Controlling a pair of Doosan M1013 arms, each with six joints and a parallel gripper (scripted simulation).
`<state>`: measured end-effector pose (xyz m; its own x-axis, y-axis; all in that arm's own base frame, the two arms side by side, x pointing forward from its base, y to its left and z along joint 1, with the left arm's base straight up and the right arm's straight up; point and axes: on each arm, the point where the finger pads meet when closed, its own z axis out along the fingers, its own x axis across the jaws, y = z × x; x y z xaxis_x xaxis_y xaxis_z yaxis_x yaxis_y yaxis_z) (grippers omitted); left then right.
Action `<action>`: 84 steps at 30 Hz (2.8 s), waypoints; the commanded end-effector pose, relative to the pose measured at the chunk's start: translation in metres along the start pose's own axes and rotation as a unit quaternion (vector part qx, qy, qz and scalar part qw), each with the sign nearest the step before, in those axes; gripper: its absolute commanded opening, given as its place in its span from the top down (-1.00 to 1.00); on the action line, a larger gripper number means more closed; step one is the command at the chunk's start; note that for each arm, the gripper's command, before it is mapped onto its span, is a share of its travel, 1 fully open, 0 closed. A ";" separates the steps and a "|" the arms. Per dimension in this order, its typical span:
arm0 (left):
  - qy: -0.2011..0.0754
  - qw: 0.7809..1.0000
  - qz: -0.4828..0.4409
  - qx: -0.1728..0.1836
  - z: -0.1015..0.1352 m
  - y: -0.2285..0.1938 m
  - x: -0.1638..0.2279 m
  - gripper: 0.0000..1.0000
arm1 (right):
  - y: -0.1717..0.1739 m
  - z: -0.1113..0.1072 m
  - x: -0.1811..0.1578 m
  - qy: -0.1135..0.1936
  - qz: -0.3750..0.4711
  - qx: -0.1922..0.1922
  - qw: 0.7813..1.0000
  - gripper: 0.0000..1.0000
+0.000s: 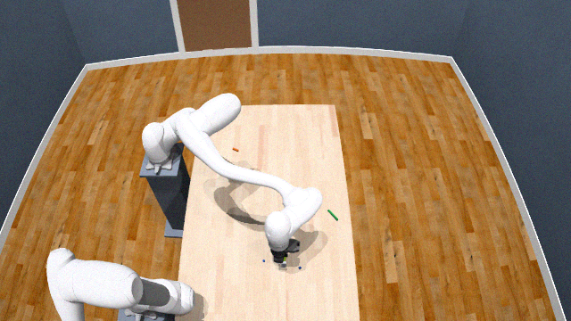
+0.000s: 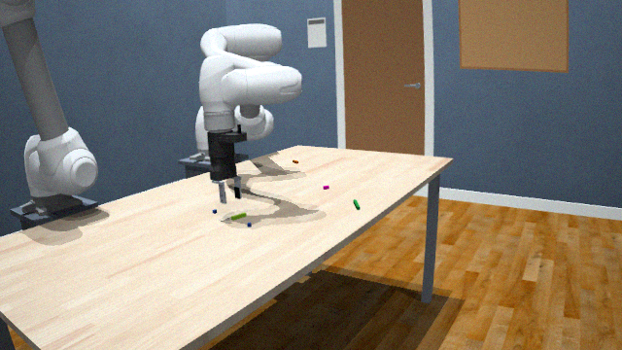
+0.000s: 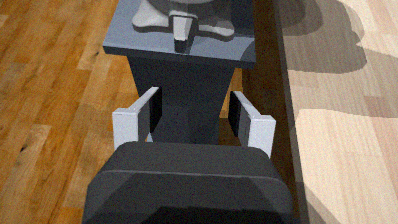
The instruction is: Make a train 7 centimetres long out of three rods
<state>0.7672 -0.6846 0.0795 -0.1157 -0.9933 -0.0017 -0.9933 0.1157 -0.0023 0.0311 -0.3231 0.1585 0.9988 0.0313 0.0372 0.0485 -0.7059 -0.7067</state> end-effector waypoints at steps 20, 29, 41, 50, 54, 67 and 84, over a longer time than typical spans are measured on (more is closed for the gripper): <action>0.001 0.927 0.375 0.000 -0.002 -0.024 0.002 -1.00 | 0.000 0.000 0.000 0.000 0.000 0.000 1.000 -1.00; 0.001 0.867 0.498 0.000 -0.002 -0.029 0.001 -1.00 | 0.000 0.000 0.000 0.000 0.000 0.000 1.000 -1.00; 0.001 0.765 0.644 0.001 -0.002 -0.035 -0.004 -1.00 | 0.000 0.000 0.000 0.000 0.000 0.000 1.000 -1.00; 0.001 0.750 0.662 0.001 -0.002 -0.036 -0.005 -1.00 | 0.000 0.000 0.000 0.000 0.000 0.000 1.000 -1.00; 0.001 0.750 0.662 0.001 -0.002 -0.036 -0.005 -1.00 | 0.000 0.000 0.000 0.000 0.000 0.000 1.000 -1.00; 0.001 0.750 0.662 0.001 -0.002 -0.036 -0.005 -1.00 | 0.000 0.000 0.000 0.000 0.000 0.000 1.000 -1.00; 0.001 0.750 0.662 0.001 -0.002 -0.036 -0.005 -1.00 | 0.000 0.000 0.000 0.000 0.000 0.000 1.000 -1.00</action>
<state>0.8027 -0.6836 0.0796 -1.0000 -0.0086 0.0002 -0.0086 1.0000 0.0000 0.0311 -0.3231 0.1585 0.9988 0.0313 0.0372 0.0485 -0.7059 -0.7067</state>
